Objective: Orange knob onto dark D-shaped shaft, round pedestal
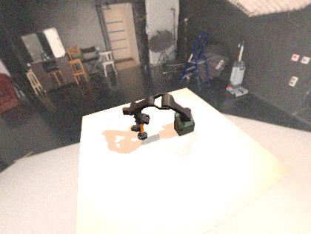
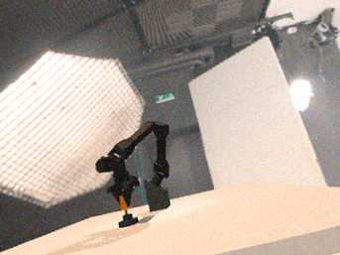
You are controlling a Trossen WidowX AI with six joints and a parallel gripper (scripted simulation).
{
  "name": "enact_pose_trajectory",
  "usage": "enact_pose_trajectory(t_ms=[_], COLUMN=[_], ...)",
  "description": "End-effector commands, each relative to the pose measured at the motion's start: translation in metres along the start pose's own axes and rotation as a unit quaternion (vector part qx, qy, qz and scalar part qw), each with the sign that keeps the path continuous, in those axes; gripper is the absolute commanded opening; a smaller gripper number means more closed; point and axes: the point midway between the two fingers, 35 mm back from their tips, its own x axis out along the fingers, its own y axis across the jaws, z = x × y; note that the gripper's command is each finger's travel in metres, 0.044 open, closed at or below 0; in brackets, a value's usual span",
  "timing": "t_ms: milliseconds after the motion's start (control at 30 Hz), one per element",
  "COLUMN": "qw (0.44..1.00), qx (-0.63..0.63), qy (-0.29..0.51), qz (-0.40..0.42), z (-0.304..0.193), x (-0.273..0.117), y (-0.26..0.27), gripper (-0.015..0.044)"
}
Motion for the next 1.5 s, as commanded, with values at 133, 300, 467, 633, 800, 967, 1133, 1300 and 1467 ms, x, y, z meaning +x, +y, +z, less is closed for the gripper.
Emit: enact_pose_trajectory(t_ms=[133,300,467,633,800,967,1133,1300,1467], qw=[1.000,1.000,1.000,1.000,1.000,0.998,0.979,0.932,0.860], qx=[-0.002,-0.002,-0.002,-0.002,-0.002,0.062,0.203,0.362,0.511], qy=[0.003,0.003,0.003,0.003,0.003,0.003,0.003,0.003,0.003], qz=[0.000,0.000,0.000,0.001,0.001,0.000,0.000,0.000,-0.001], z=[-0.0022,-0.0023,-0.0017,0.0001,0.0009,0.0010,0.0006,-0.0003,-0.0016], x=[0.0013,0.0019,0.0026,0.0021,-0.0017,-0.0022,-0.0024,-0.0017,-0.0003], y=[-0.0028,-0.0024,-0.0011,0.0006,0.0008,0.0008,0.0002,-0.0010,-0.0027], gripper=[0.0000,0.0000,0.0000,0.0000,0.0000,0.0000,0.0000,0.0000,0.0000])
